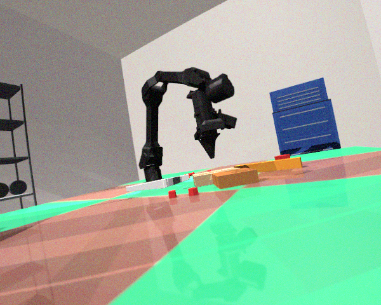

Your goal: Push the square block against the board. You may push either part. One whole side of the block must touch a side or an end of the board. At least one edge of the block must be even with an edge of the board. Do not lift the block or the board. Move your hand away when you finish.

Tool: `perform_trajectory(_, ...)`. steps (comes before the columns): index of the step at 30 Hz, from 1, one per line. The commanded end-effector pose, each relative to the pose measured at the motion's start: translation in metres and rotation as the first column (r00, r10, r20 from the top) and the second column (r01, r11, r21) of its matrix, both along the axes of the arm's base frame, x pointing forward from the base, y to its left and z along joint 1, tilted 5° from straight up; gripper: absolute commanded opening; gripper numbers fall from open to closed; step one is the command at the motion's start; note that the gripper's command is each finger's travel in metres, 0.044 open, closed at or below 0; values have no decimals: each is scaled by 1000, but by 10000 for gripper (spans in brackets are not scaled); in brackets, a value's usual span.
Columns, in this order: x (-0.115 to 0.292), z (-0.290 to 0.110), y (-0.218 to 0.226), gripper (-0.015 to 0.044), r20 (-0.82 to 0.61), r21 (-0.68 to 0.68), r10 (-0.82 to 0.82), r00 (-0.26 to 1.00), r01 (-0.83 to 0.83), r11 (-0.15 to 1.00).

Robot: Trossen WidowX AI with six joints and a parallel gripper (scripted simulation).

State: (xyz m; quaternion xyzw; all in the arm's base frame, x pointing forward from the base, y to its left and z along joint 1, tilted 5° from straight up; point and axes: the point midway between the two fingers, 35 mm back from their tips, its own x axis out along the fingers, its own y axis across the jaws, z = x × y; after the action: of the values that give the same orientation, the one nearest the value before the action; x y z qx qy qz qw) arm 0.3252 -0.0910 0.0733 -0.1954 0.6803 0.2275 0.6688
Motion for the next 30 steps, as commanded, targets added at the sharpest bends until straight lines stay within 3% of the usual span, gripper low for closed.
perform_trajectory(1,-41,-2,-11,0,-7,-4,-16,1000,16,1000)
perform_trajectory(7,-99,-12,-19,0,-16,-5,-54,998,54,999)
perform_trajectory(10,-98,-15,-19,0,-16,-5,-54,998,54,999)
perform_trajectory(15,-101,-67,-17,0,-16,-5,-54,998,54,999)
perform_trajectory(30,-87,-67,-9,0,-15,-4,-54,998,54,999)
